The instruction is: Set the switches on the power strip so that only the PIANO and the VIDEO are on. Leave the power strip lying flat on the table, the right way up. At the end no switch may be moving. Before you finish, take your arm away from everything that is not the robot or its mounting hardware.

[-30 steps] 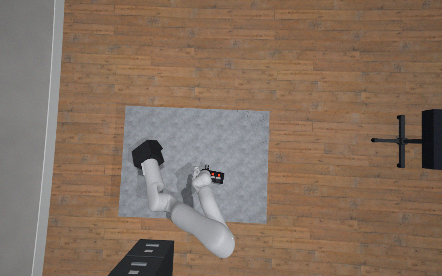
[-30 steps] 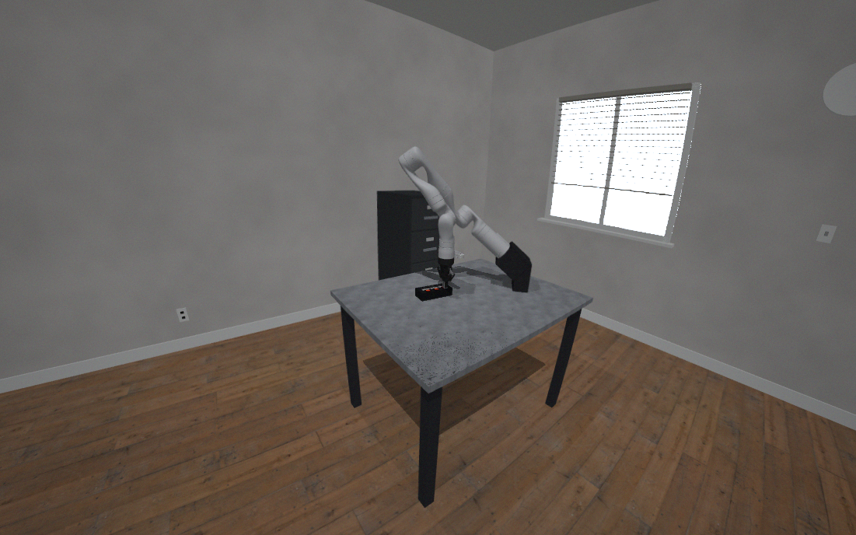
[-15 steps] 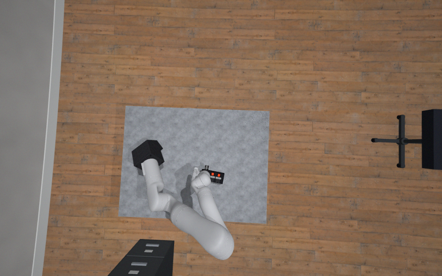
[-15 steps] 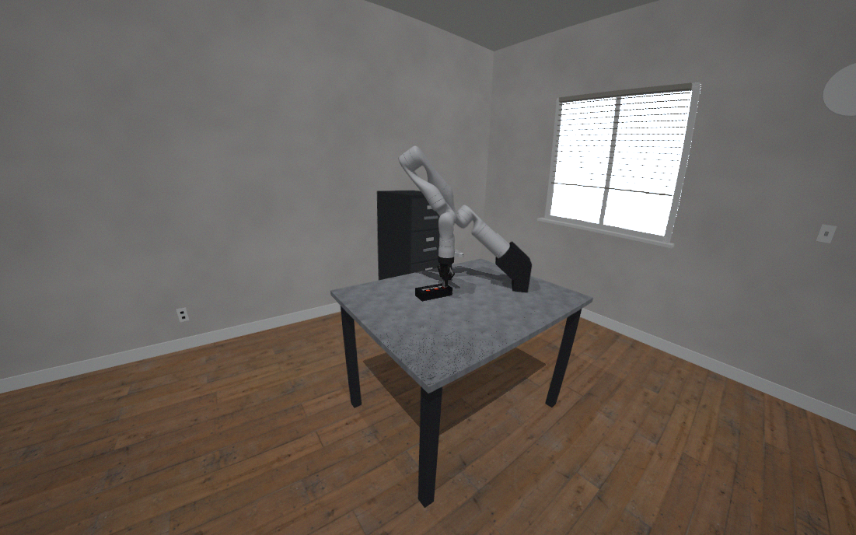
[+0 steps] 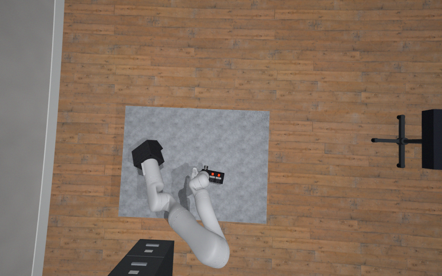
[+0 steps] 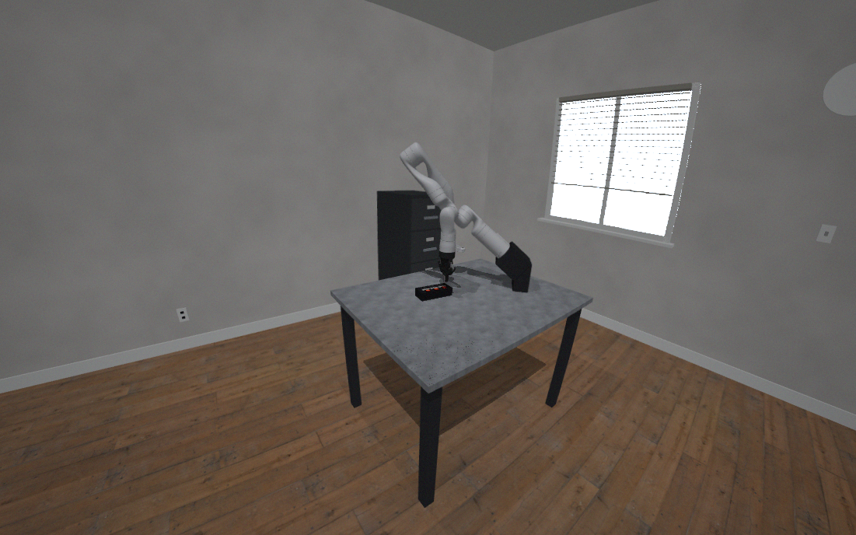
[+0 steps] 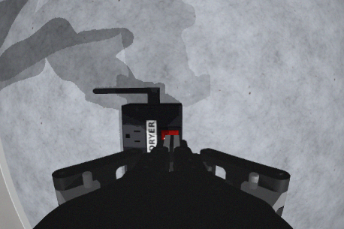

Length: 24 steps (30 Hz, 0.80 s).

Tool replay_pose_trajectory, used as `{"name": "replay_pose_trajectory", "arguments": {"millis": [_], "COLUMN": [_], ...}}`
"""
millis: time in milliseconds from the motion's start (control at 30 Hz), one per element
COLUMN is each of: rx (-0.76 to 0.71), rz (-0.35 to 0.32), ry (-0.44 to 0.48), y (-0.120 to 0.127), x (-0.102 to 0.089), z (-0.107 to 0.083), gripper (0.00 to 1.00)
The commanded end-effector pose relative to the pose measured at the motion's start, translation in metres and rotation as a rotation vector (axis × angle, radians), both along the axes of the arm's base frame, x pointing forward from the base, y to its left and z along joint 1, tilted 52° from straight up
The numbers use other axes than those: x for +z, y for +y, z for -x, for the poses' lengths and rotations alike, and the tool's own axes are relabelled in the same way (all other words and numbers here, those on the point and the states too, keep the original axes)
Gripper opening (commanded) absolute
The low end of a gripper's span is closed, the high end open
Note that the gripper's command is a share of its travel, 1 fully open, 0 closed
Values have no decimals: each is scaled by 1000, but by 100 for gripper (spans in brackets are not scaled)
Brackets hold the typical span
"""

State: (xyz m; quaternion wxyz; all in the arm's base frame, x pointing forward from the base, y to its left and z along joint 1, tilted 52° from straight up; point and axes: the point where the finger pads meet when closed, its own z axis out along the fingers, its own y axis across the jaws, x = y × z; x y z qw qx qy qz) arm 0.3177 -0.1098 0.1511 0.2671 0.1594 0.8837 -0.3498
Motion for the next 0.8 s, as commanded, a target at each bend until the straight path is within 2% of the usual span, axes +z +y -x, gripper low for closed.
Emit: {"name": "replay_pose_trajectory", "arguments": {"millis": [0,767], "rx": [13,13], "rz": [-14,-14], "ry": [-2,-2], "y": [5,8], "x": [3,6], "z": [-1,1], "gripper": [0,0]}}
